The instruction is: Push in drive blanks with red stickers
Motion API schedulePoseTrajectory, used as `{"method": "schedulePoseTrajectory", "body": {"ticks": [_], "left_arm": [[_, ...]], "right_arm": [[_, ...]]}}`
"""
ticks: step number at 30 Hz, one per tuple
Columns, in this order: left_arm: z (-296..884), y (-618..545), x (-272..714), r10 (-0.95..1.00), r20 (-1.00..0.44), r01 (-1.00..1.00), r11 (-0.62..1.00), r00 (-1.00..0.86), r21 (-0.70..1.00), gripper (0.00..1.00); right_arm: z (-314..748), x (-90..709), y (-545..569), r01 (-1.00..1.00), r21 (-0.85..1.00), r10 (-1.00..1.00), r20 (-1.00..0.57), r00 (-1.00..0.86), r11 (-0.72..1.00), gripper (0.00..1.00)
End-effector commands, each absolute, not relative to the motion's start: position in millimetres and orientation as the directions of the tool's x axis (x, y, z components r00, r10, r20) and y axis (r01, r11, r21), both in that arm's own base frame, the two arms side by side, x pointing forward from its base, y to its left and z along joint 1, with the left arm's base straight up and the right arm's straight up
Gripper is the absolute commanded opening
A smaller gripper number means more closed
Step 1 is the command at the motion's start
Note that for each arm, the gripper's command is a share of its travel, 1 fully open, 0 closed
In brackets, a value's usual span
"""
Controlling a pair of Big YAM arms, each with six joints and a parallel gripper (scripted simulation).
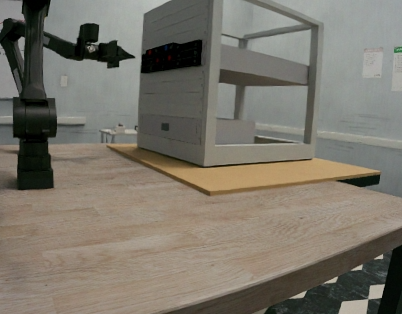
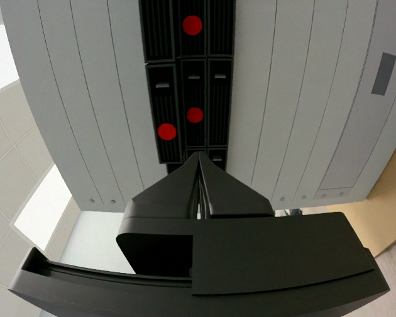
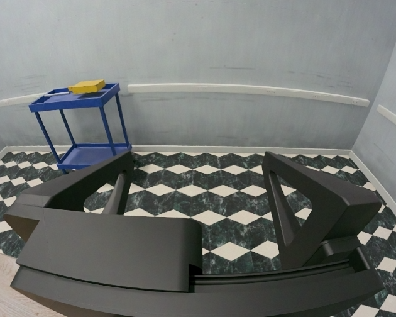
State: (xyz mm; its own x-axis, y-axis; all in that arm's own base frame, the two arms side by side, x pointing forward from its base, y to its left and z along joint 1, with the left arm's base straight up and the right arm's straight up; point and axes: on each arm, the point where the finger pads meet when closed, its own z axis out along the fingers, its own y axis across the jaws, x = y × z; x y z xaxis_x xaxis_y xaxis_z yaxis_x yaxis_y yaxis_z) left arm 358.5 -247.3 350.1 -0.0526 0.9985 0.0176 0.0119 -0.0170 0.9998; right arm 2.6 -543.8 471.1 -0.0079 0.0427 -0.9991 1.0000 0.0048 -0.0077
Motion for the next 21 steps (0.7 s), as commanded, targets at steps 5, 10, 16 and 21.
{"method": "schedulePoseTrajectory", "body": {"ticks": [5,10,16,21], "left_arm": [[425,-251,355,0.997,-0.069,-0.047,0.066,-0.046,0.997,0.0],[417,-250,375,0.997,-0.053,-0.04,0.051,-0.061,0.998,0.0],[420,-247,424,0.996,-0.063,-0.058,0.059,-0.06,0.997,0.0],[382,-251,420,0.999,-0.004,-0.003,0.003,-0.039,1.0,0.0]], "right_arm": [[501,0,-545,1.0,0.0,0.0,-1.0,0.0,0.0,1.0],[501,0,-545,1.0,0.0,0.0,-1.0,0.0,0.0,1.0],[501,0,-545,1.0,0.0,0.0,-1.0,0.0,0.0,1.0],[501,0,-545,1.0,0.0,0.0,-1.0,0.0,0.0,1.0]]}}
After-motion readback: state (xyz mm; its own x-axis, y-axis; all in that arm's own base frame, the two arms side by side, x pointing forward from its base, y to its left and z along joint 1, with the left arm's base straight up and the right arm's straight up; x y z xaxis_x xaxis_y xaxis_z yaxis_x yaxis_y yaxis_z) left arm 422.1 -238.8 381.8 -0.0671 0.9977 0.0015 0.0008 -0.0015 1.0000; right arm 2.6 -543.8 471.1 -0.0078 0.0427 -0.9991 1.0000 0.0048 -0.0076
